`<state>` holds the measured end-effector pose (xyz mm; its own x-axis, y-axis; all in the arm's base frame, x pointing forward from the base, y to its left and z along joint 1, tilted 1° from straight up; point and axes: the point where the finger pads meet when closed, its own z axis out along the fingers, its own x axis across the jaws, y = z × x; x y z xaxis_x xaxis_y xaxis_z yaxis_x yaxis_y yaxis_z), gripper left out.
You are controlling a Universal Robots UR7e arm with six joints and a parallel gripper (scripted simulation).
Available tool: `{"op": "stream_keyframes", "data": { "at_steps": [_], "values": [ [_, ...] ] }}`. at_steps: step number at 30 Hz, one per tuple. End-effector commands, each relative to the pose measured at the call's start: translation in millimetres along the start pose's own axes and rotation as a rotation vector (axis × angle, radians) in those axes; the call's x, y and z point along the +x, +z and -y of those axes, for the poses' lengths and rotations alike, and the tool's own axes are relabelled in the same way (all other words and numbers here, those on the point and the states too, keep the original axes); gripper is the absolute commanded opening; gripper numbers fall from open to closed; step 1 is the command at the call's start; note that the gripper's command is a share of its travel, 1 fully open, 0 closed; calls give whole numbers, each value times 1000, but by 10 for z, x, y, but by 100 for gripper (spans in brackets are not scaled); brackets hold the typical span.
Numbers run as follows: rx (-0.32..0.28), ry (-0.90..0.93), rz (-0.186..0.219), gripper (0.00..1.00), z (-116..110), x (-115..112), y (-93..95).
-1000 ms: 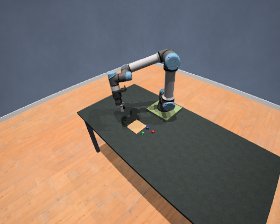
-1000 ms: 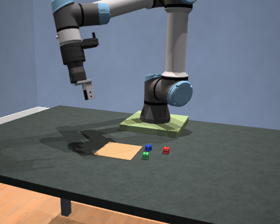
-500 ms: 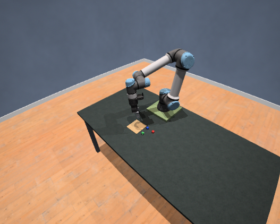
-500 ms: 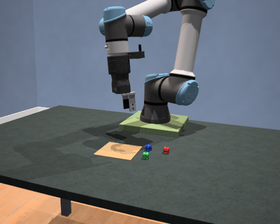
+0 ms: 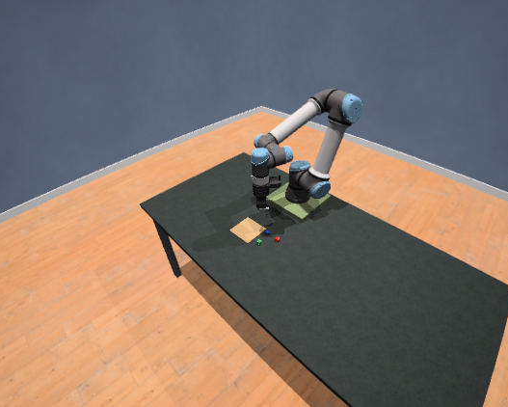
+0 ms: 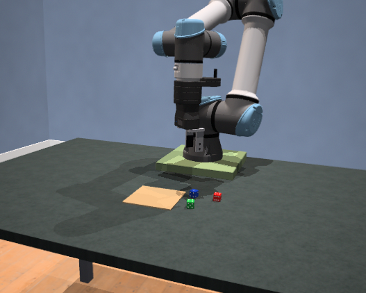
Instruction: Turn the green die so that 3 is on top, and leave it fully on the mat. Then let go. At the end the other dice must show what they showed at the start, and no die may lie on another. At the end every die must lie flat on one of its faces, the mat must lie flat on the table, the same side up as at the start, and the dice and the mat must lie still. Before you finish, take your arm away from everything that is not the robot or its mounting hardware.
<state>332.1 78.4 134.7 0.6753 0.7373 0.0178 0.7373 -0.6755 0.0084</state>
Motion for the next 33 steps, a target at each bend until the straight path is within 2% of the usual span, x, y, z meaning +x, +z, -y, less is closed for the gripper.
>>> {"op": "stream_keyframes", "data": {
  "at_steps": [1, 11, 16, 20, 26, 28, 33],
  "values": [
    [-4, 1, 2, 100, 13, 3, -1],
    [-4, 1, 2, 100, 13, 3, 2],
    [-2, 2, 2, 100, 12, 4, 76],
    [-2, 2, 2, 100, 12, 6, 227],
    [-2, 2, 2, 100, 12, 10, 560],
    [-2, 2, 2, 100, 12, 10, 560],
    [-2, 2, 2, 100, 12, 13, 835]
  ]
}}
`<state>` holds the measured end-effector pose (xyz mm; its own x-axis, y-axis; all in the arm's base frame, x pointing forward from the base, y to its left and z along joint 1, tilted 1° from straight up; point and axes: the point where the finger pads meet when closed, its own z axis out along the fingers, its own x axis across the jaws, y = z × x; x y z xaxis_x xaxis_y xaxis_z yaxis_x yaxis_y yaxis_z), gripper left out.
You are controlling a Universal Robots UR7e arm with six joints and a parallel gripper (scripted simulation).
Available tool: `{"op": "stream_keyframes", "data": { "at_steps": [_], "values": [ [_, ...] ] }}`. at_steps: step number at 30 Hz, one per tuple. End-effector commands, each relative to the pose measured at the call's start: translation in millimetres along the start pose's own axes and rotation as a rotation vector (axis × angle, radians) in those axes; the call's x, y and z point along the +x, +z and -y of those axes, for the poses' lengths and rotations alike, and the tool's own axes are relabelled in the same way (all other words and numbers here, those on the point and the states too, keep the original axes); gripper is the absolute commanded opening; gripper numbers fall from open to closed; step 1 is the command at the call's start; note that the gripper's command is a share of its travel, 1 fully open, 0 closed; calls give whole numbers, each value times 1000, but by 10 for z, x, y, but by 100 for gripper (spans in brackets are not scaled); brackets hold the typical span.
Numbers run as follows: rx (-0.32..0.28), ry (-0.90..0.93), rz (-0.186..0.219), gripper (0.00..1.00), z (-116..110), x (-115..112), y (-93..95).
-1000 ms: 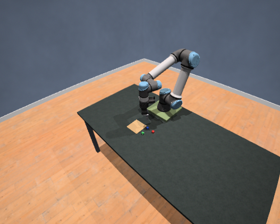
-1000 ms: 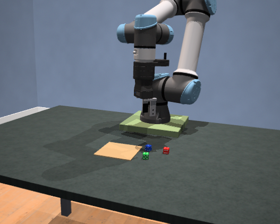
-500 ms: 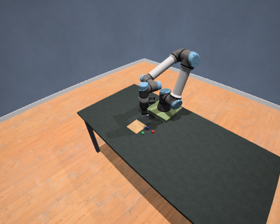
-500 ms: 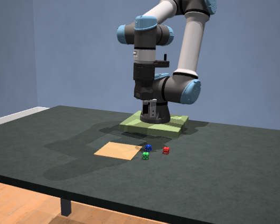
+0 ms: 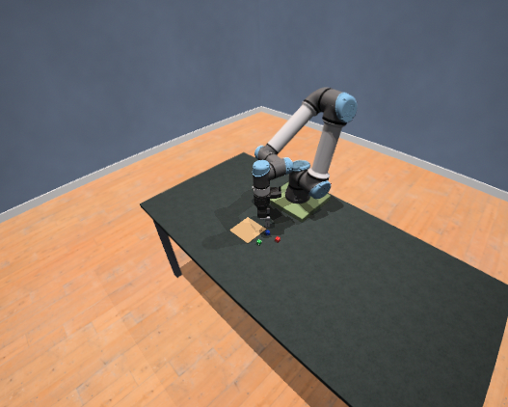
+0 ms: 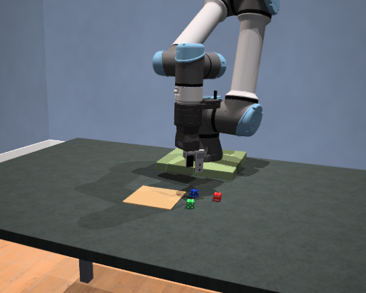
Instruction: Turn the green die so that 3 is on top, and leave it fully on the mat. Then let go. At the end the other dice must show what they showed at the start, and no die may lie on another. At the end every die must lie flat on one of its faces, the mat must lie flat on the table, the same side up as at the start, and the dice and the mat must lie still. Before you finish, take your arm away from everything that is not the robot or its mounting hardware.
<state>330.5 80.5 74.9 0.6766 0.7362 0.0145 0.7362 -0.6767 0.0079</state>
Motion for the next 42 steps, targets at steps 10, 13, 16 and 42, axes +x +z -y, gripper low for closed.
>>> {"op": "stream_keyframes", "data": {
  "at_steps": [10, 13, 16, 42],
  "values": [
    [-2, 0, -1, 100, -19, 24, 501],
    [-2, 0, -1, 100, -19, 24, 504],
    [-2, 0, -1, 100, -19, 24, 506],
    [-2, 0, -1, 100, -19, 24, 506]
  ]
}}
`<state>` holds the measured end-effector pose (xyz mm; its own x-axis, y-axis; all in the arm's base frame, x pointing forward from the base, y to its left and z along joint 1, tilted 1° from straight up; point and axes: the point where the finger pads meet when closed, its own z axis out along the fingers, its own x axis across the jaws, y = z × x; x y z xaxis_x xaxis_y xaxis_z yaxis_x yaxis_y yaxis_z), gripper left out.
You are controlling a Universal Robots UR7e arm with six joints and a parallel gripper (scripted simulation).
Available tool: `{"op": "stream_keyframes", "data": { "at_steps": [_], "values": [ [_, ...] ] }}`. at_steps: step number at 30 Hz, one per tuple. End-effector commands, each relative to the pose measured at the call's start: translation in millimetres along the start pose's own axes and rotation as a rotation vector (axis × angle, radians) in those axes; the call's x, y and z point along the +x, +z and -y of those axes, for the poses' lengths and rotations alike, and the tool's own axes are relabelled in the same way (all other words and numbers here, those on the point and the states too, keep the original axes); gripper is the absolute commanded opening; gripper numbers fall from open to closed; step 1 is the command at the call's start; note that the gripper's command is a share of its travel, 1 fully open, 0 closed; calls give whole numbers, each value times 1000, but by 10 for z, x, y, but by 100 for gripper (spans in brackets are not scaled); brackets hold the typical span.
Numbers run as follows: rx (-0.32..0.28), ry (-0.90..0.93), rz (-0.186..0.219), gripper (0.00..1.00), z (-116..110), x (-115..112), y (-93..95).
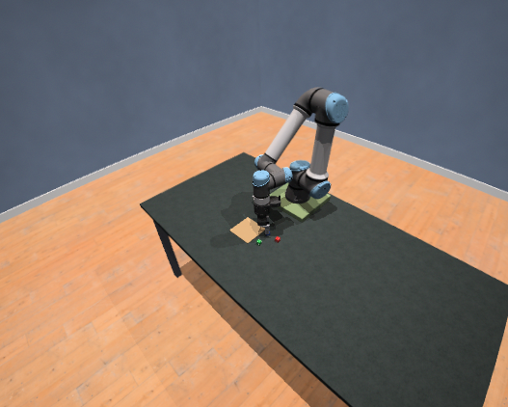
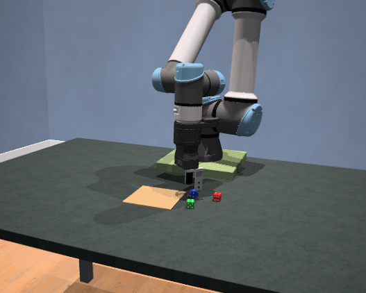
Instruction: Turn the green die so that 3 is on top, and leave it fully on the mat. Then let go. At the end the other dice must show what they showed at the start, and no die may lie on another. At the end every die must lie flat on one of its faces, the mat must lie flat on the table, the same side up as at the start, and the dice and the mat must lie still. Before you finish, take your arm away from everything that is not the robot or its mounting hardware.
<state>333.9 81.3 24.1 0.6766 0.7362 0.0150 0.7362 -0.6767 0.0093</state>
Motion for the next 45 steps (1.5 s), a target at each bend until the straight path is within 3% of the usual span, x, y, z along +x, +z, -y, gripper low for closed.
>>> {"op": "stream_keyframes", "data": {
  "at_steps": [1, 15, 21, 33, 45],
  "values": [
    [-1, 0, -1, 100, -3, 2, -3],
    [-1, 0, -1, 100, -26, 35, -3],
    [-1, 0, -1, 100, -104, 149, -3],
    [-1, 0, -1, 100, -430, 626, -4],
    [-1, 0, -1, 100, -453, 660, -4]
  ]
}}
